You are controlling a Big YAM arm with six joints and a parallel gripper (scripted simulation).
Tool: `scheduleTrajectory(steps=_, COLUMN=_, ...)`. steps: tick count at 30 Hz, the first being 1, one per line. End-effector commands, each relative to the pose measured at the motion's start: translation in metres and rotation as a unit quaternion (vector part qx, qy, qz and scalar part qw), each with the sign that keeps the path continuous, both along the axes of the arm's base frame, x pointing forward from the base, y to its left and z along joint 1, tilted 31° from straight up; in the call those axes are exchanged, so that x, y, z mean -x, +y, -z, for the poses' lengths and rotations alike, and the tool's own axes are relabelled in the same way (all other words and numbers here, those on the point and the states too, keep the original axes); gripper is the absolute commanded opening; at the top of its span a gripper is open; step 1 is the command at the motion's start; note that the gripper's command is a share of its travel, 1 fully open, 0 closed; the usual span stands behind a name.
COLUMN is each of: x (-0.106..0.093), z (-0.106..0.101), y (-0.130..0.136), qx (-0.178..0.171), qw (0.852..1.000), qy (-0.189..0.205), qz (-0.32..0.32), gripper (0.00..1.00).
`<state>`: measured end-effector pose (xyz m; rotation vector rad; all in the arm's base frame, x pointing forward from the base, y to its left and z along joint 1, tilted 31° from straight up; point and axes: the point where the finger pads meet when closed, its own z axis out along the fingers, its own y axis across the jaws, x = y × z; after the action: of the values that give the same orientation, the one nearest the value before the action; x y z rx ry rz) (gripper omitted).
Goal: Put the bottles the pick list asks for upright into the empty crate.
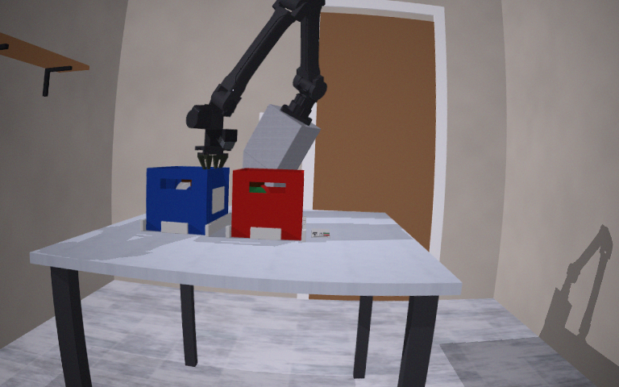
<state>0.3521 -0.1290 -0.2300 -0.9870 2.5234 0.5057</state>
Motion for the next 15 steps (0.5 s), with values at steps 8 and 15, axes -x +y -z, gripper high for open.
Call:
scheduleTrajectory(steps=8, x=0.005, z=-0.023, y=-0.016, qx=0.002, qw=1.0, qy=-0.005, qz=0.005, gripper=0.0)
scheduleTrajectory(steps=15, x=0.008, z=-0.033, y=-0.021, qx=0.002, qw=1.0, qy=-0.005, qz=0.005, gripper=0.0)
